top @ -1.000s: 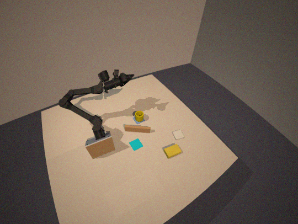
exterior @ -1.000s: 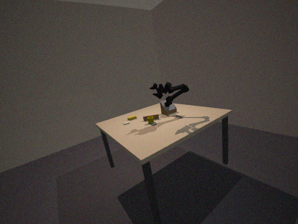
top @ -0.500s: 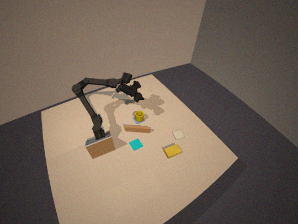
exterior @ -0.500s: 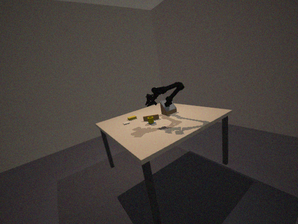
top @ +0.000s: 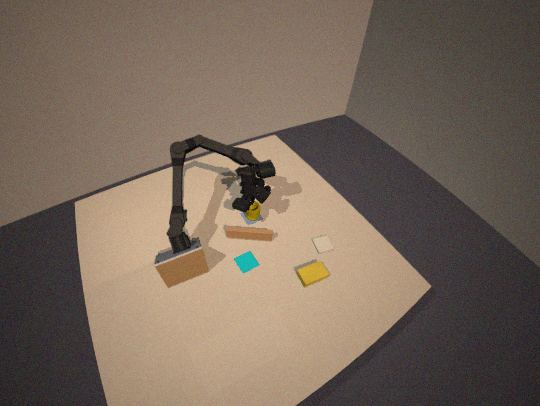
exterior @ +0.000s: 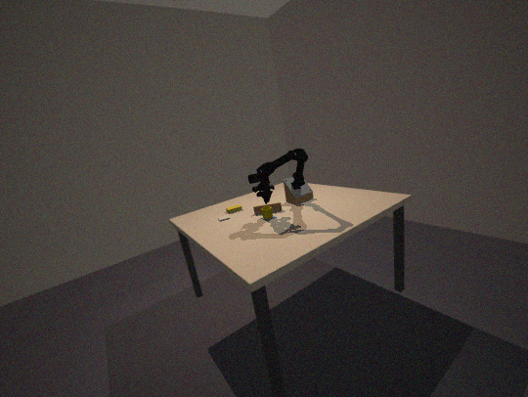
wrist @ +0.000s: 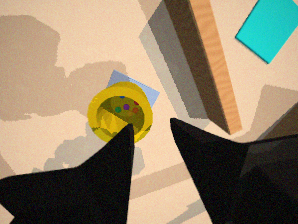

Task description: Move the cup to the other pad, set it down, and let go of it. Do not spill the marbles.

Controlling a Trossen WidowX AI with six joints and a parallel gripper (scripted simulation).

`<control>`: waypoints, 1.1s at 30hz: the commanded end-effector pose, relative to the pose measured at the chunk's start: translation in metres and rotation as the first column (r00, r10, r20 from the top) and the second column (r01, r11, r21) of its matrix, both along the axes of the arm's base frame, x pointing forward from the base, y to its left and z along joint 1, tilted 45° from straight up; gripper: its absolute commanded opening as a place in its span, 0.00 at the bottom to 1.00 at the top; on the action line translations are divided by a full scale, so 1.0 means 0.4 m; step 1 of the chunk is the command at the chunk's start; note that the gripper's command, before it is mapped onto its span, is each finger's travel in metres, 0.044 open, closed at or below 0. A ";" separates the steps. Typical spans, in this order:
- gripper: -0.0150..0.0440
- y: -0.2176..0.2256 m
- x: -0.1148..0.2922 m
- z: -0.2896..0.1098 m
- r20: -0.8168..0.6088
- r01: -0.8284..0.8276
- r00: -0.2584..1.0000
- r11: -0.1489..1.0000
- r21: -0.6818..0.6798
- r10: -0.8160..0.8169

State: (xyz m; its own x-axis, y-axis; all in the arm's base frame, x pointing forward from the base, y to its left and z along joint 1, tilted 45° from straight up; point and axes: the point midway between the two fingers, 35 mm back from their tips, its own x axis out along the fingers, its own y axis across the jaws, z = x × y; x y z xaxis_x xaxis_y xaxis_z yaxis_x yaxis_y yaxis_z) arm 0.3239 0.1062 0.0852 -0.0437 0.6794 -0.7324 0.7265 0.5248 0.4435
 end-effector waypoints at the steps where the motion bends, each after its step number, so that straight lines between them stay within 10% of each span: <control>1: 0.54 0.007 0.000 0.003 -0.074 0.029 0.997 0.999 0.033 -0.027; 33: 0.54 0.077 -0.005 -0.075 -0.074 0.029 0.997 0.999 0.033 -0.027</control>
State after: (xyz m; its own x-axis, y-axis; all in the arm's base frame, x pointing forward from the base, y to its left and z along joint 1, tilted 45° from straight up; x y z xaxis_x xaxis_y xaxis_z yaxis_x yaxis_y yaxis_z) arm 0.3240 0.1331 0.0607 -0.0719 0.7016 -0.7089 0.7666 0.4936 0.4108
